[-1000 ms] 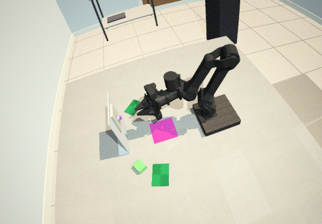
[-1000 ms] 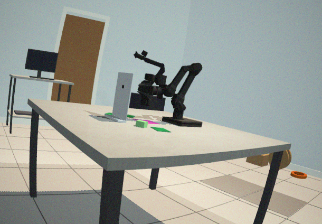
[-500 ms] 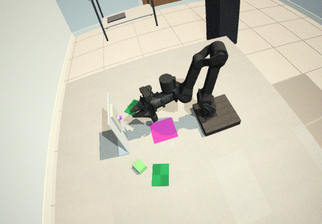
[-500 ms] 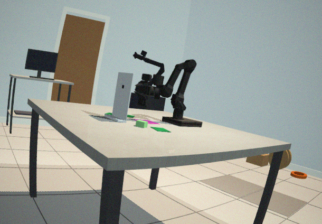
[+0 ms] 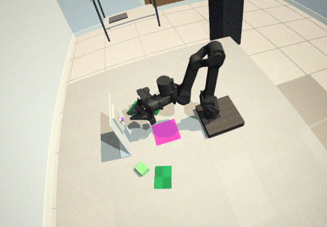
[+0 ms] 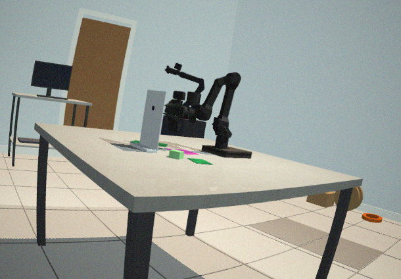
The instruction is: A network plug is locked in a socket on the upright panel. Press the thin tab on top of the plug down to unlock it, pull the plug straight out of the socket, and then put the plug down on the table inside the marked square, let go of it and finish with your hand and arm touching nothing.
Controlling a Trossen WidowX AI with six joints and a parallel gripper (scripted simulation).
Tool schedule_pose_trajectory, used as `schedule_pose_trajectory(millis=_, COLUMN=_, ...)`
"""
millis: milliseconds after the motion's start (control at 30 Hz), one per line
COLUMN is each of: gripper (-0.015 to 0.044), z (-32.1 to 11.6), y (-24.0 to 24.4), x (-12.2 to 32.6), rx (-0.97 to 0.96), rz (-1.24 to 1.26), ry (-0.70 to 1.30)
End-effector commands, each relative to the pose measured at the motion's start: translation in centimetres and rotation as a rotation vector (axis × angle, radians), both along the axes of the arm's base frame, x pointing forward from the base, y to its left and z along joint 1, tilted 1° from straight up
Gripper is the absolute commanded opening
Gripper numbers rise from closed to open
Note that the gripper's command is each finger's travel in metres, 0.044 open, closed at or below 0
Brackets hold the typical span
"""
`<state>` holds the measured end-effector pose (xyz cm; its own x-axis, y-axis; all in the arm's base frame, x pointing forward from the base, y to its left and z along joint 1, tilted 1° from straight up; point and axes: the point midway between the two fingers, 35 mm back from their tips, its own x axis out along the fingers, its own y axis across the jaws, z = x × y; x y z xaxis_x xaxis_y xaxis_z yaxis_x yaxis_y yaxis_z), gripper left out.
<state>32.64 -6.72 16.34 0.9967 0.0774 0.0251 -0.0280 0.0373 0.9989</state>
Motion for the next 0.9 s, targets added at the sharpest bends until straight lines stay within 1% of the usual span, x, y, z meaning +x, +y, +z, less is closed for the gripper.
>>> schedule_pose_trajectory(millis=0, gripper=0.0156, z=-0.1, y=-0.2, x=0.7, rx=0.006, rz=-0.002, ry=0.003)
schedule_pose_trajectory(millis=800, gripper=0.0156, z=-0.2, y=-0.7, x=3.8, rx=0.005, rz=-0.002, ry=0.001)
schedule_pose_trajectory(millis=867, gripper=0.0104, z=-0.2, y=-0.7, x=3.8, rx=0.005, rz=-0.002, ry=0.001)
